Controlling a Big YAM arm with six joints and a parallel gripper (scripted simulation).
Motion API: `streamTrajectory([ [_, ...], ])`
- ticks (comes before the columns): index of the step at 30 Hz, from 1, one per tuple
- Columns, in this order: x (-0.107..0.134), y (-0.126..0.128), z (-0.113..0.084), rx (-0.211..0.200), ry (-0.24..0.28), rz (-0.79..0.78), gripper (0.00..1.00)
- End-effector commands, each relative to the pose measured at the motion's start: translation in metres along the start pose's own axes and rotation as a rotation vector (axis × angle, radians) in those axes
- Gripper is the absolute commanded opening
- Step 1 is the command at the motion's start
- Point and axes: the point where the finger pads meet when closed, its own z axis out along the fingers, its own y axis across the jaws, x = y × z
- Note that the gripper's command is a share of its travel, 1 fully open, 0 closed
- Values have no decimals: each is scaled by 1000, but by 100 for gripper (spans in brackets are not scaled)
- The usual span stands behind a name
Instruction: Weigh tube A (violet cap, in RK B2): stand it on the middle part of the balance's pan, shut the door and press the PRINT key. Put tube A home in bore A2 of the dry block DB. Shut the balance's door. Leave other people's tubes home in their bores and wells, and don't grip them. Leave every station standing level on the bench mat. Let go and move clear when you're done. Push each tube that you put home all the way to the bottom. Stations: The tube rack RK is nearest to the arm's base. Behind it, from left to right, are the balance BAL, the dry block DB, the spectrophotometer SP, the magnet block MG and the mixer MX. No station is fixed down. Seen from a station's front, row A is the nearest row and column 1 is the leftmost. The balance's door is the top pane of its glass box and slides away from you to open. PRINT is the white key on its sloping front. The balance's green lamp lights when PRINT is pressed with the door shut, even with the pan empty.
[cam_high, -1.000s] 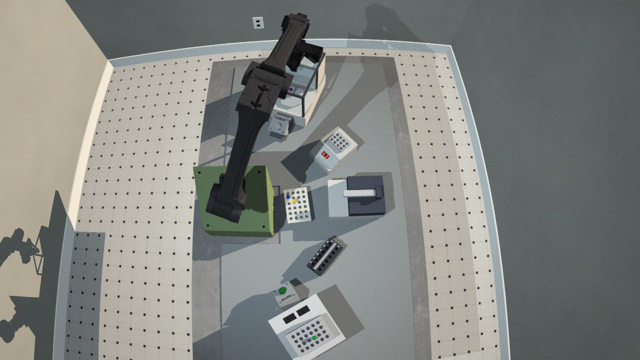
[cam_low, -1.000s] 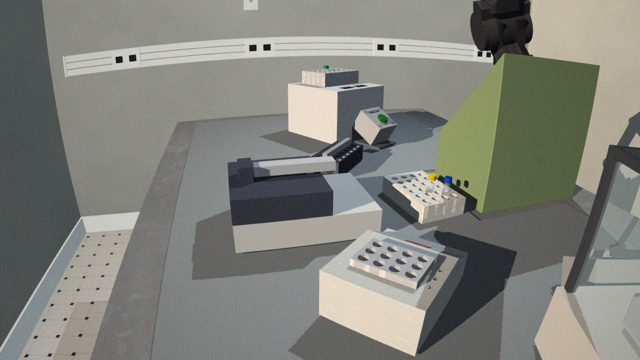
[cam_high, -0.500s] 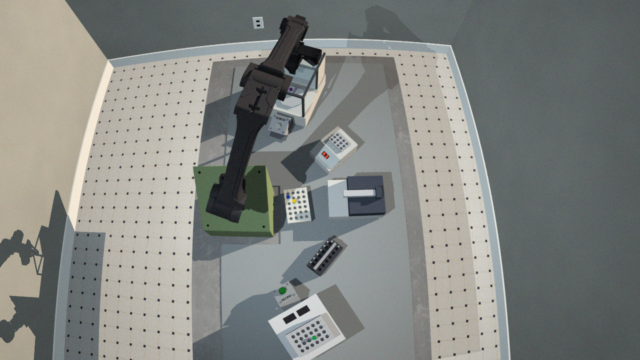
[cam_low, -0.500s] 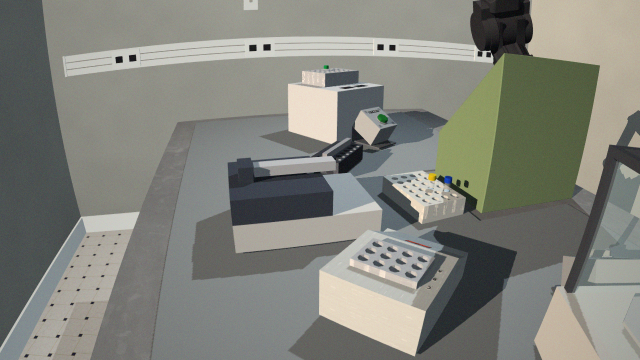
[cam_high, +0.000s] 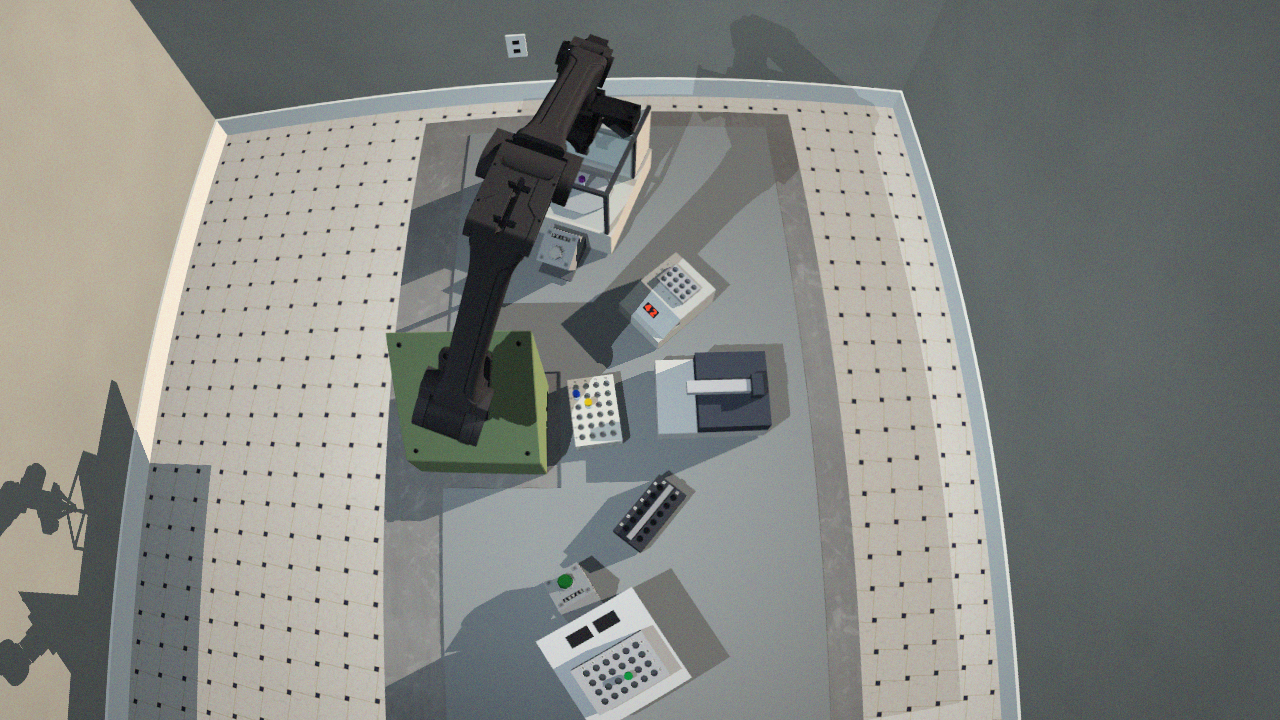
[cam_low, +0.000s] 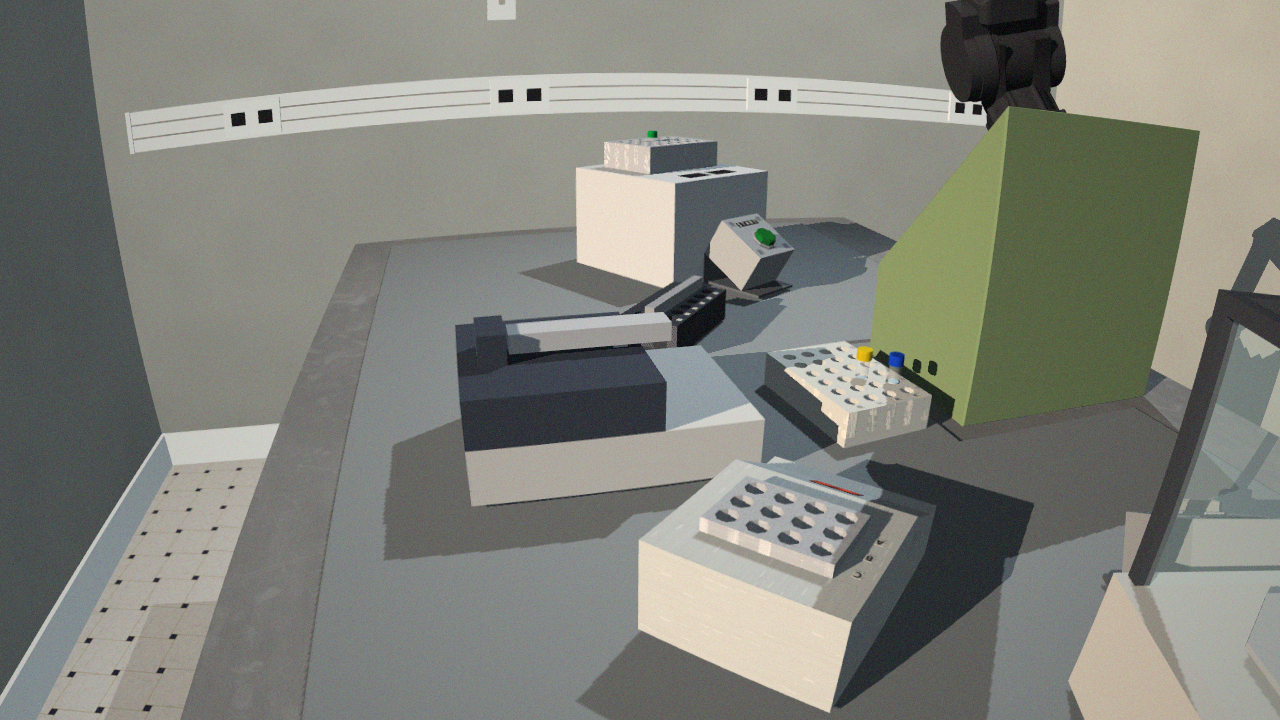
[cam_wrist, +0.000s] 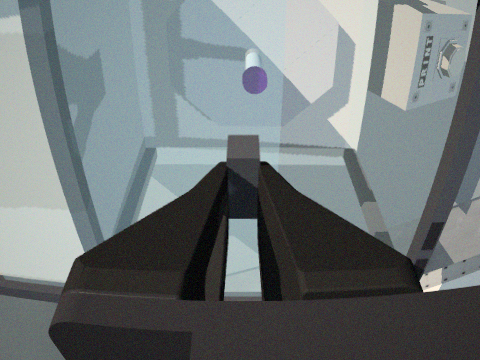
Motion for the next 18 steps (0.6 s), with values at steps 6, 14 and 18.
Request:
streamTrajectory([
  [6,-1,-1,-17,-41,-5,17,6],
  [14,-1,-10,-16,-39,-4,17,6],
  [18,-1,-12,-14,-34,-5,15,6],
])
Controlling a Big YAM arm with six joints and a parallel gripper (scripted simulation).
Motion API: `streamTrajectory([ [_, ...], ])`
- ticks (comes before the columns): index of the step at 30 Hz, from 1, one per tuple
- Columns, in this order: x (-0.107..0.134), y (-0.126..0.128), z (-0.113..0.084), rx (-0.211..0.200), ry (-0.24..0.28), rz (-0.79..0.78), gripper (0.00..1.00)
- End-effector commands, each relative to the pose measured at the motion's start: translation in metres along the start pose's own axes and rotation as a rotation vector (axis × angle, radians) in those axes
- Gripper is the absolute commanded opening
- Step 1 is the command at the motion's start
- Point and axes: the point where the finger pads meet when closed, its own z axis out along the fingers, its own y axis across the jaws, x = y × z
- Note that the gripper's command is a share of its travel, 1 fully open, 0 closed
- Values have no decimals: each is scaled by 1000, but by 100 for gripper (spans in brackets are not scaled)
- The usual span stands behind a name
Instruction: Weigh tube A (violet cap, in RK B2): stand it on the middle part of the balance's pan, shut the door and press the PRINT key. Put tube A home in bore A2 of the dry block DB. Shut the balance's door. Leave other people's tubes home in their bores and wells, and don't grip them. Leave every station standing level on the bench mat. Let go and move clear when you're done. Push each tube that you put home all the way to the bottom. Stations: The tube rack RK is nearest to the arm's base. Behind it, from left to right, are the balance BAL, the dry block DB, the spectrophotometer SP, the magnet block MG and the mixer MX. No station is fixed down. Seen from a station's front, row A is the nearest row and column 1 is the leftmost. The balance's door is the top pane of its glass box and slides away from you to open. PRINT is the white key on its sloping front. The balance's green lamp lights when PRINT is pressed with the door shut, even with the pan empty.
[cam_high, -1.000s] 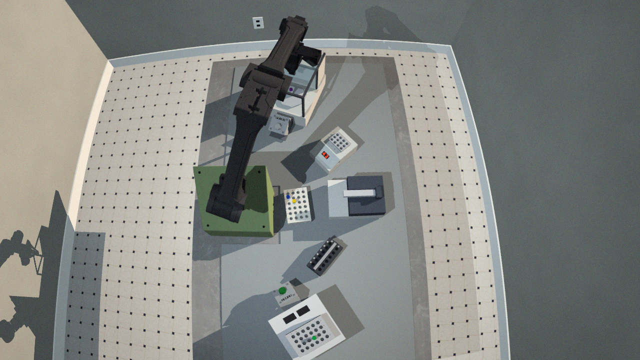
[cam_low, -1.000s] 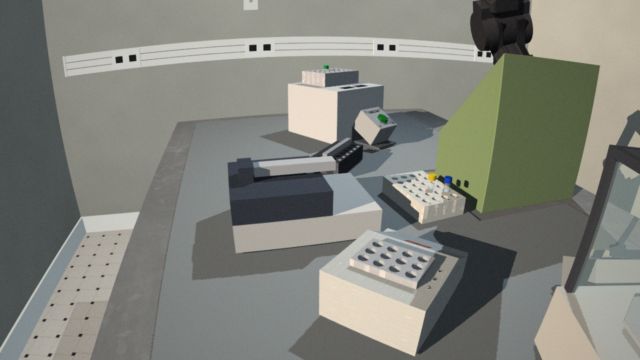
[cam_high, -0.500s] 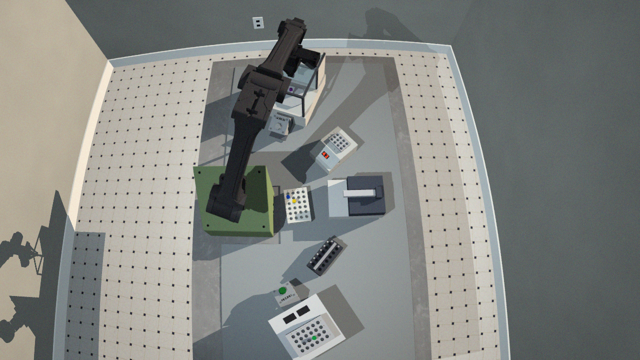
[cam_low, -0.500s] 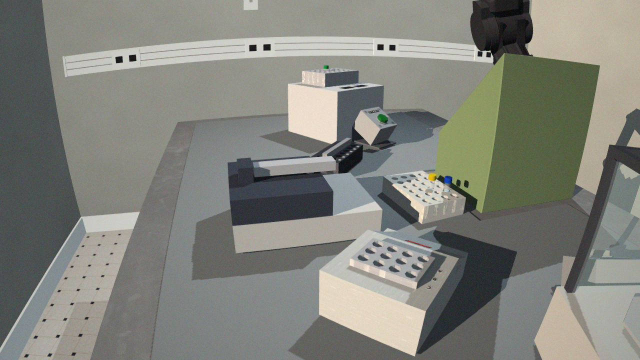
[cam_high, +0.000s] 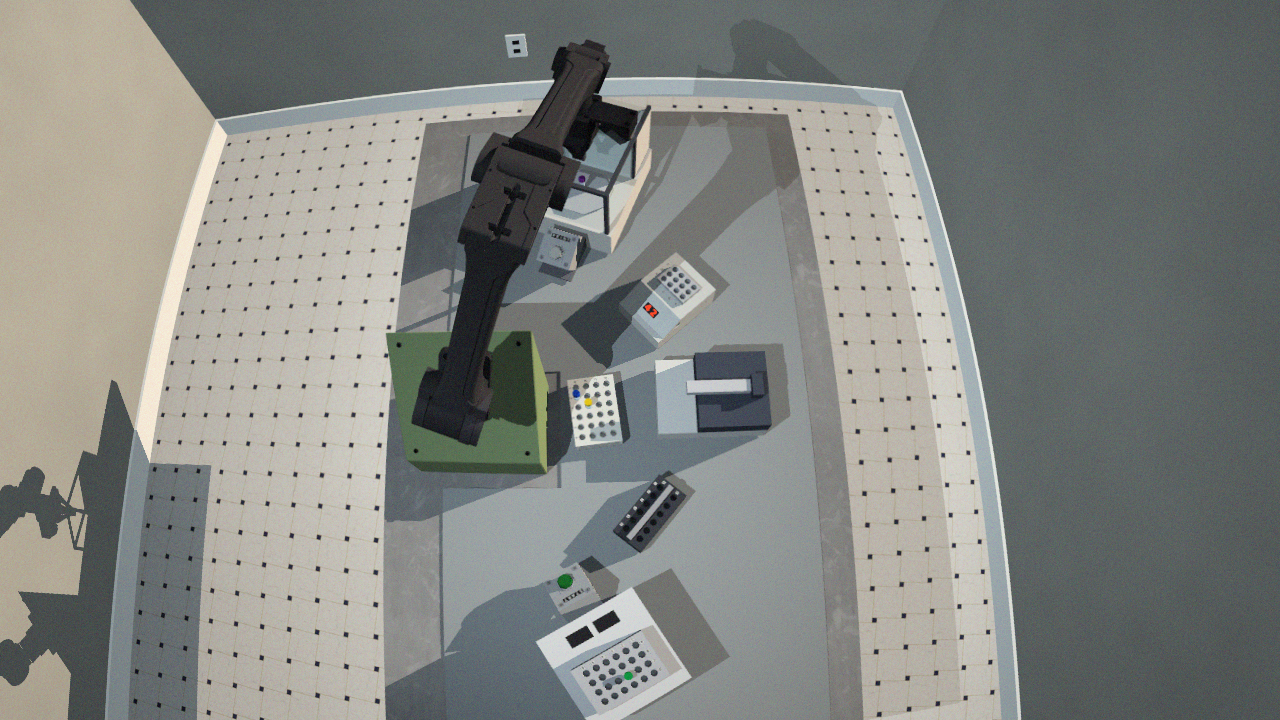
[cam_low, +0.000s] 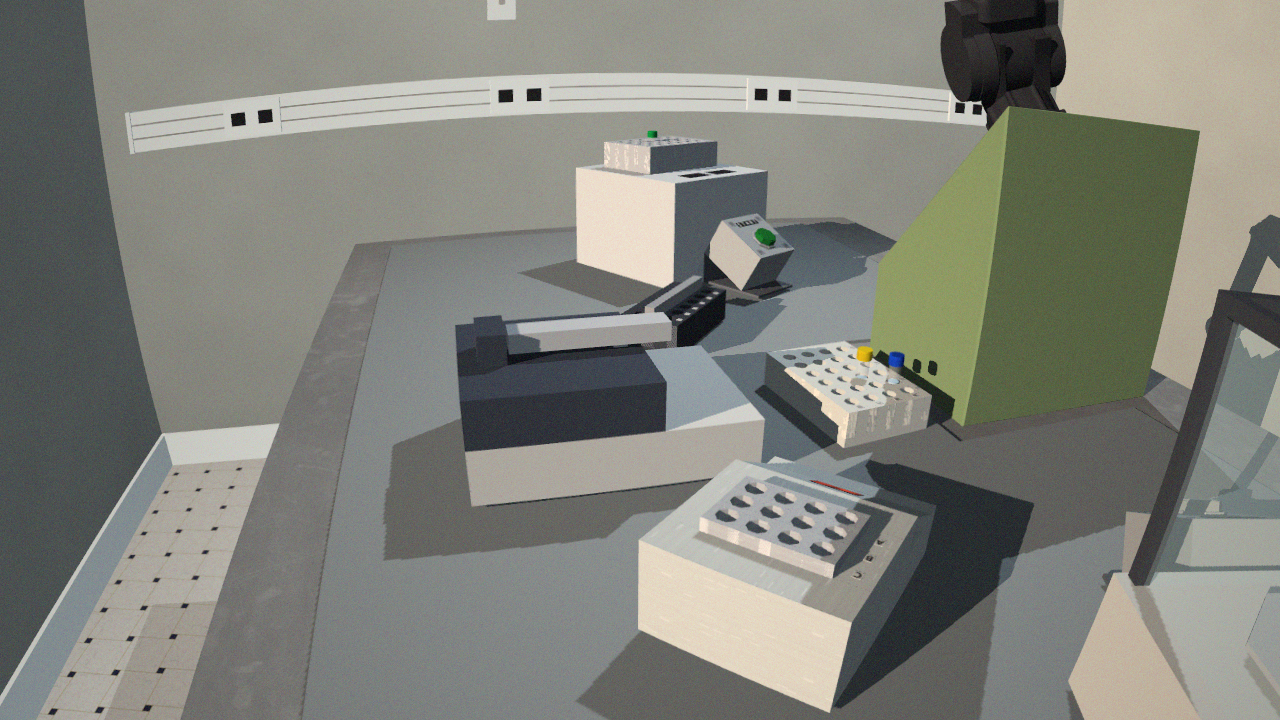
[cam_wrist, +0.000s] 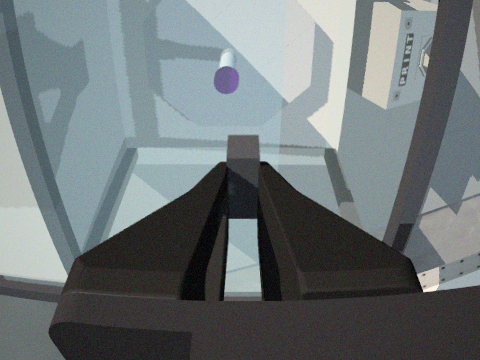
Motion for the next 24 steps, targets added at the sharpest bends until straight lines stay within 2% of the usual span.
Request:
streamTrajectory([
  [1,-1,3,-16,-41,-4,17,6],
  [15,-1,-10,-15,-37,-4,17,6],
  [16,0,-11,-9,-24,-6,13,6],
  [18,-1,-12,-15,-41,-5,17,6],
  [24,-1,-19,-15,-36,-4,16,6],
])
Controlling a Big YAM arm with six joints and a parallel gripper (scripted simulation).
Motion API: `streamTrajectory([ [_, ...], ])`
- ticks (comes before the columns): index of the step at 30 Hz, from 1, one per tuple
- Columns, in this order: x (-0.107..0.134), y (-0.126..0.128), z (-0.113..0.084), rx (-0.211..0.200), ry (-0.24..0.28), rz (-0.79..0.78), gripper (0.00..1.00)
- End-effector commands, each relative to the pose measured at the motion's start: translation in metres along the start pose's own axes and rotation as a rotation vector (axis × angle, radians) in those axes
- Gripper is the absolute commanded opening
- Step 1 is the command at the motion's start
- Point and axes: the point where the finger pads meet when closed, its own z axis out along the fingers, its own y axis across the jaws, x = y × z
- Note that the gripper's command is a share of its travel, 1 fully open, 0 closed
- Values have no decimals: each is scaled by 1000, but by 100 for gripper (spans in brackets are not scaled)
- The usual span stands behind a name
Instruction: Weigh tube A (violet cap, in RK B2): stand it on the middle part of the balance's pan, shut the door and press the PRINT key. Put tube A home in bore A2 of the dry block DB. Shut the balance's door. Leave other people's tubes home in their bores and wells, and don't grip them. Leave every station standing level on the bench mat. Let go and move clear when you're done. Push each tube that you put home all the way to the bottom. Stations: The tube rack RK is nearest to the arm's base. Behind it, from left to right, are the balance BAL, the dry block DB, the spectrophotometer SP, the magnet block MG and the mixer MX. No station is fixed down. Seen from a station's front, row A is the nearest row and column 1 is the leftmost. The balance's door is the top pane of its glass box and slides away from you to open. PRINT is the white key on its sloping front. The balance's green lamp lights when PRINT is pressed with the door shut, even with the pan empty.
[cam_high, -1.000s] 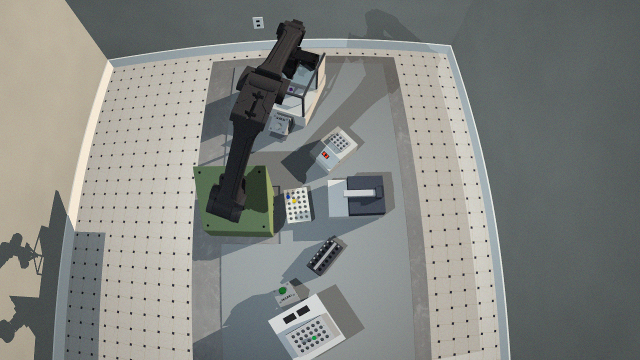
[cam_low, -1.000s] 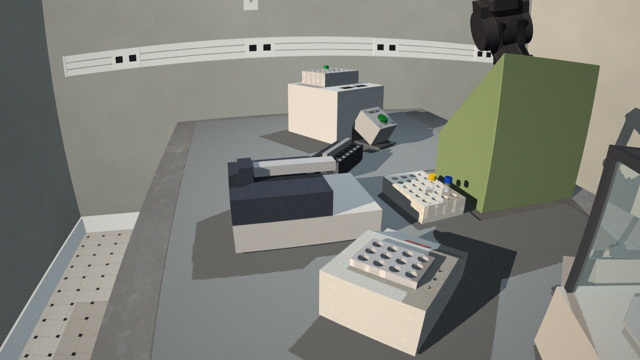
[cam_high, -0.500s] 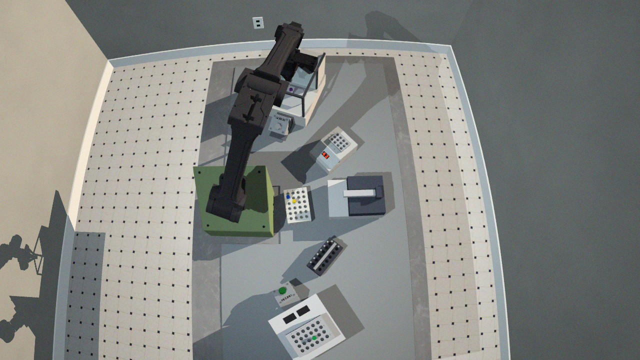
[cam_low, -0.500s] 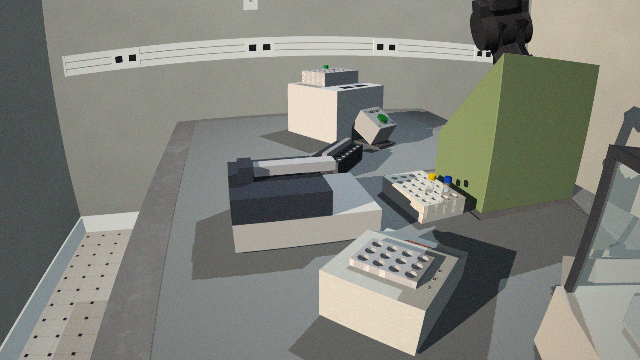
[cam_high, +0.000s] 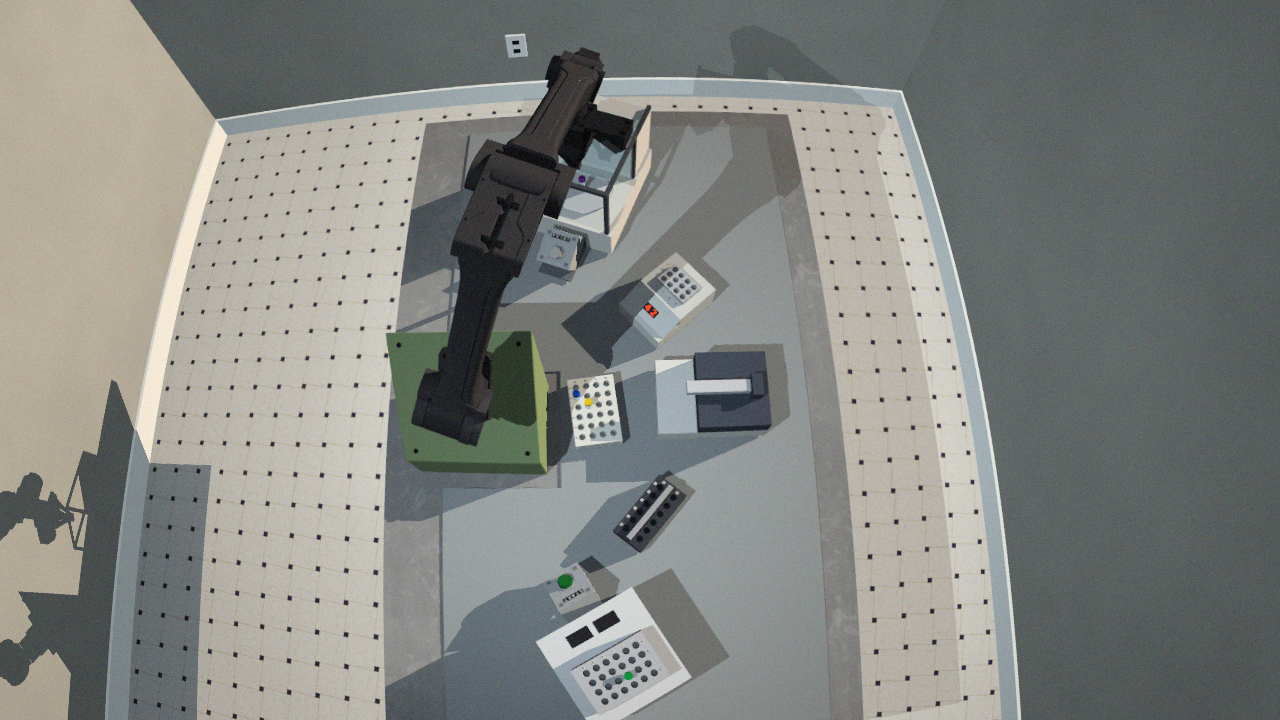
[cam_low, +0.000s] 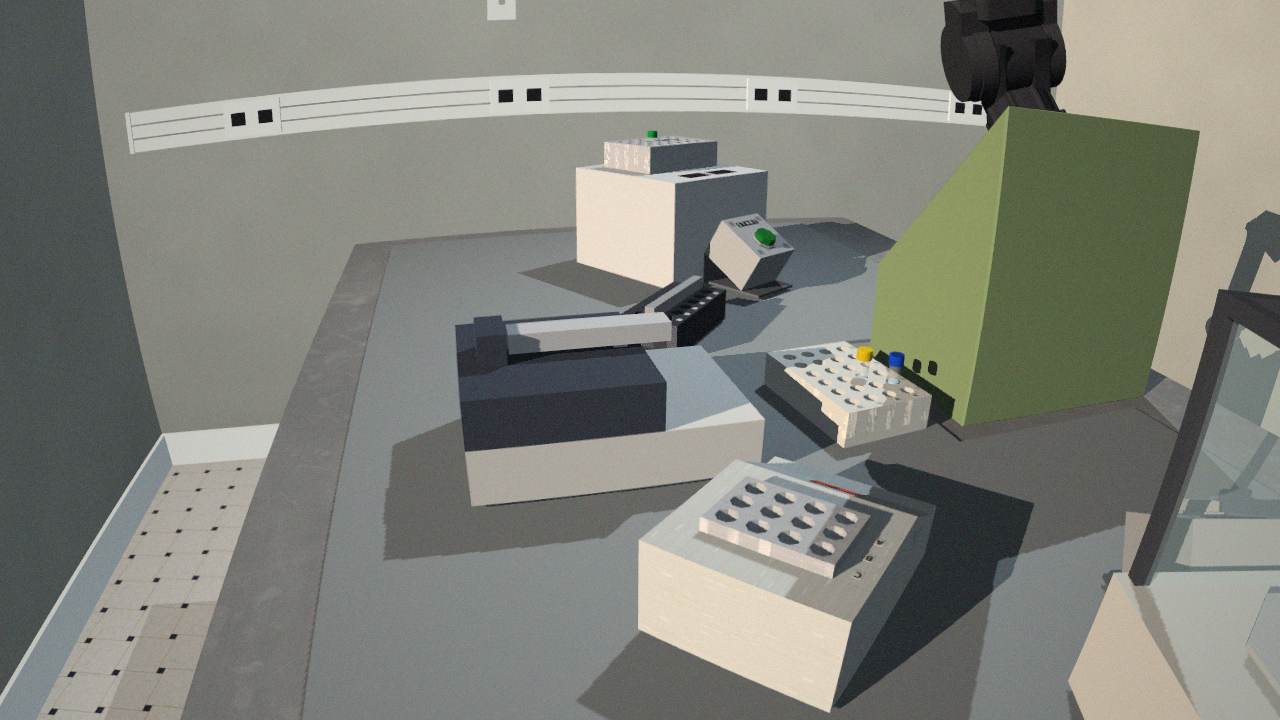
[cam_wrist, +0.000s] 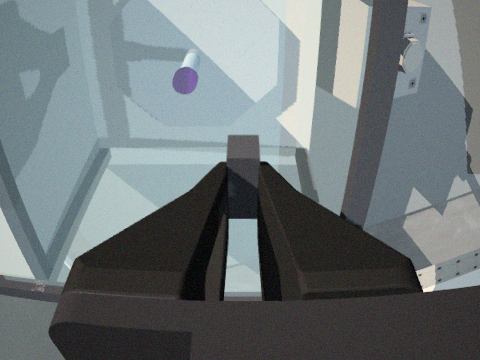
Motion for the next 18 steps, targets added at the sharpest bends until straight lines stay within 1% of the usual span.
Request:
streamTrajectory([
  [1,-1,2,-15,-36,-5,16,6],
  [8,-1,-3,-15,-36,-4,16,6],
  [9,0,-3,-9,-23,-6,13,6],
  [11,-1,-5,-14,-39,-5,17,6],
  [13,-1,-9,-14,-32,-6,15,6],
  [18,-1,-13,-14,-35,-5,16,6],
])
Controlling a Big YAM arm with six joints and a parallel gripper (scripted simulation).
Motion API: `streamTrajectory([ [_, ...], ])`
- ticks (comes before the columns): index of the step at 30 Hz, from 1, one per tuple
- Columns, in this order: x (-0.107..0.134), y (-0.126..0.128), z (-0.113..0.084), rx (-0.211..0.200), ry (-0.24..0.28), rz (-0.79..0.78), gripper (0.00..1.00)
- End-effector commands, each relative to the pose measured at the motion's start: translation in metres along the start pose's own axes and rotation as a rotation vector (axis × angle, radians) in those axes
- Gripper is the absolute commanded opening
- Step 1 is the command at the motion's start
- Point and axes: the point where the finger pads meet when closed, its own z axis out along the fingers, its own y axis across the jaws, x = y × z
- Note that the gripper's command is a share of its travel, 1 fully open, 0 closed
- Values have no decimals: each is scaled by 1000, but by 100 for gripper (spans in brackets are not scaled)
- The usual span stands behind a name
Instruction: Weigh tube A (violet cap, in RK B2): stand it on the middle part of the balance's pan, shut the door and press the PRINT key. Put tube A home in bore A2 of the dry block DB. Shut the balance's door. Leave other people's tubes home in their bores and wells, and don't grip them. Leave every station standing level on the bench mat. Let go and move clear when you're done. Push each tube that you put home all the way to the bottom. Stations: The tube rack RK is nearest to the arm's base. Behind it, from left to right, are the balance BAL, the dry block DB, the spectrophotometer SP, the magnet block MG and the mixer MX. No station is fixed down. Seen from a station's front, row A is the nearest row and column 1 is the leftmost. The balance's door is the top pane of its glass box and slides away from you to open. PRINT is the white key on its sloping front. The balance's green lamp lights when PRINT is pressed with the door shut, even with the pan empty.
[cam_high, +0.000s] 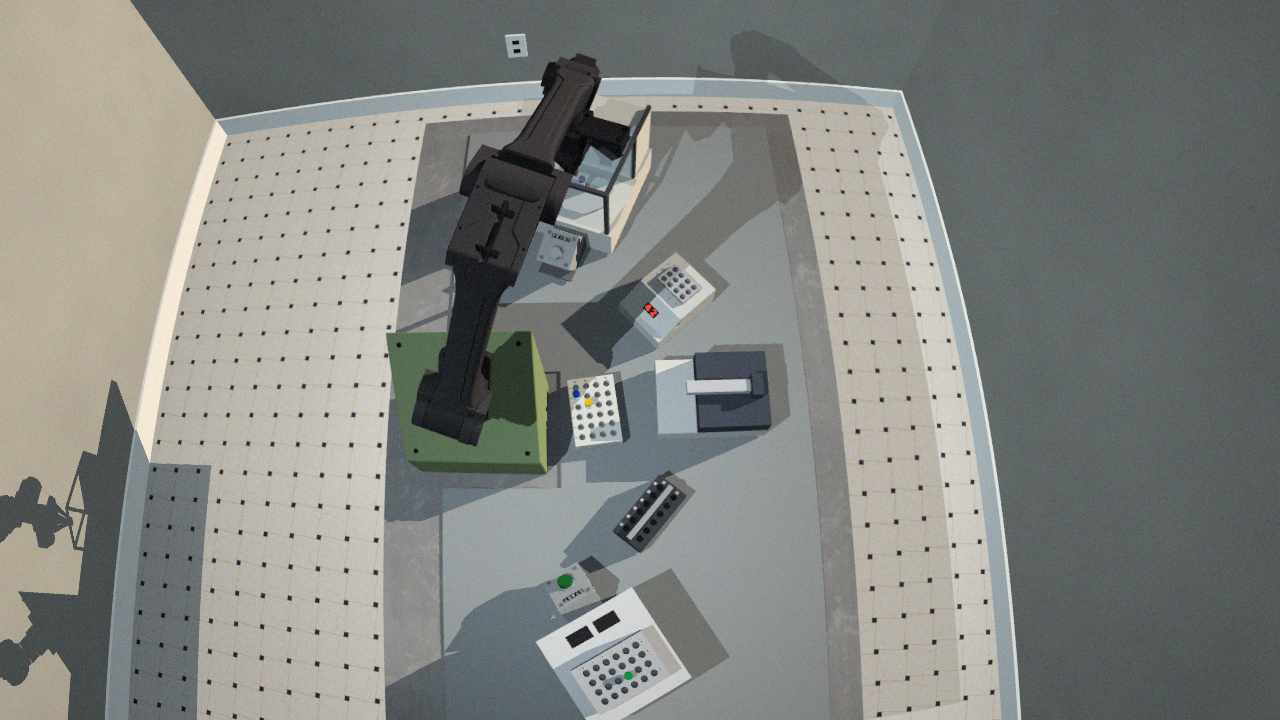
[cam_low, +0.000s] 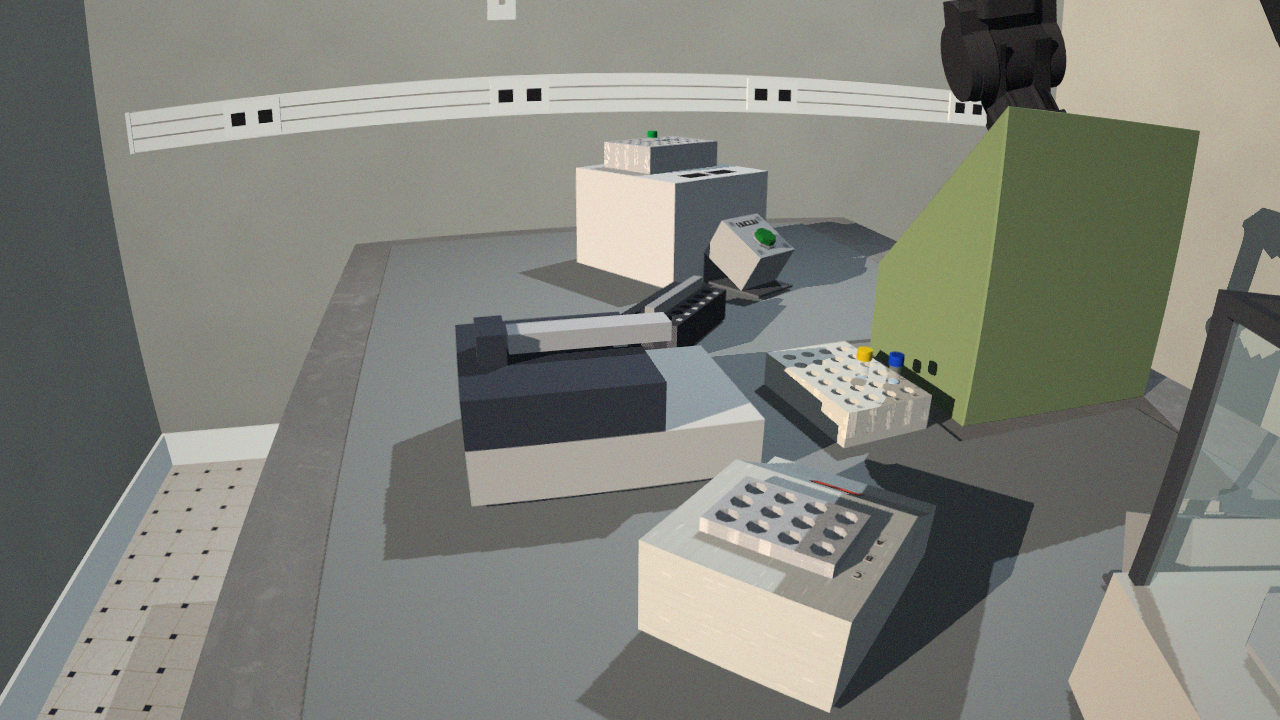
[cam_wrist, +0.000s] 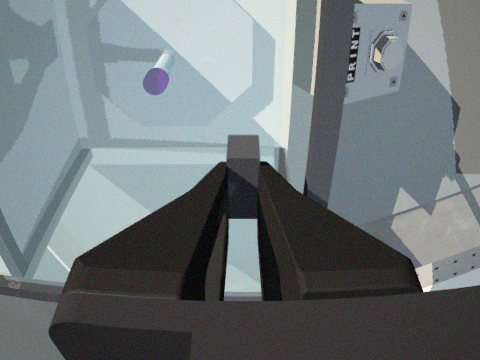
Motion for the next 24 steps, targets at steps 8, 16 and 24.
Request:
streamTrajectory([
  [8,0,-2,-9,-24,-6,13,6],
  [16,-1,-14,-9,-8,-7,9,6],
  [24,-1,-14,-9,-8,-7,9,6],
])
